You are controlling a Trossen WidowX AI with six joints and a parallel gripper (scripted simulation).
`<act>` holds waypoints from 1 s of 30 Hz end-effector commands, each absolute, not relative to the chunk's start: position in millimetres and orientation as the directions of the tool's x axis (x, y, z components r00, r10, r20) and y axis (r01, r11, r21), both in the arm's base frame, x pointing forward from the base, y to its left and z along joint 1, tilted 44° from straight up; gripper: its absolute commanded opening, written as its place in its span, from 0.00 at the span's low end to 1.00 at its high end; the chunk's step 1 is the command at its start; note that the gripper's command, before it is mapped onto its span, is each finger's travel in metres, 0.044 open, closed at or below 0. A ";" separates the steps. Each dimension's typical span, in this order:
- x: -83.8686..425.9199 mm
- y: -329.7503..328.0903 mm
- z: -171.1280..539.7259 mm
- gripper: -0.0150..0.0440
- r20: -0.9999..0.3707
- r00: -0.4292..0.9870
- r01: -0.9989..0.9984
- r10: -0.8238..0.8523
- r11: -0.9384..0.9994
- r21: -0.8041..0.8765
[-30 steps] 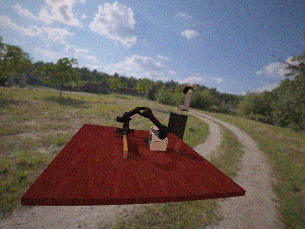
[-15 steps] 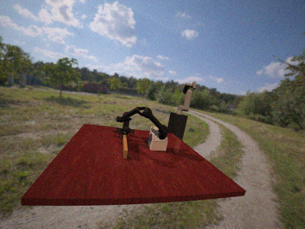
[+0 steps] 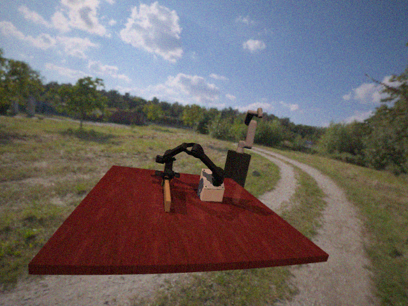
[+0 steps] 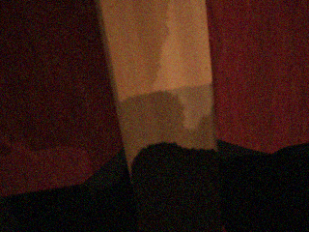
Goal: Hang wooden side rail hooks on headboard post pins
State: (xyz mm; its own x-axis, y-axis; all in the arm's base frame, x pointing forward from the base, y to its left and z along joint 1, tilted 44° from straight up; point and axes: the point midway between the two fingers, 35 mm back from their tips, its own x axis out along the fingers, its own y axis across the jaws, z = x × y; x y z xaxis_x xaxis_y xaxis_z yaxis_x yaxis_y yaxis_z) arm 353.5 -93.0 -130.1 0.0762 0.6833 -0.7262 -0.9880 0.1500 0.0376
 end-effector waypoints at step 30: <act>354.4 -94.5 -134.1 0.25 -0.730 0.087 -0.987 0.678 0.159 0.030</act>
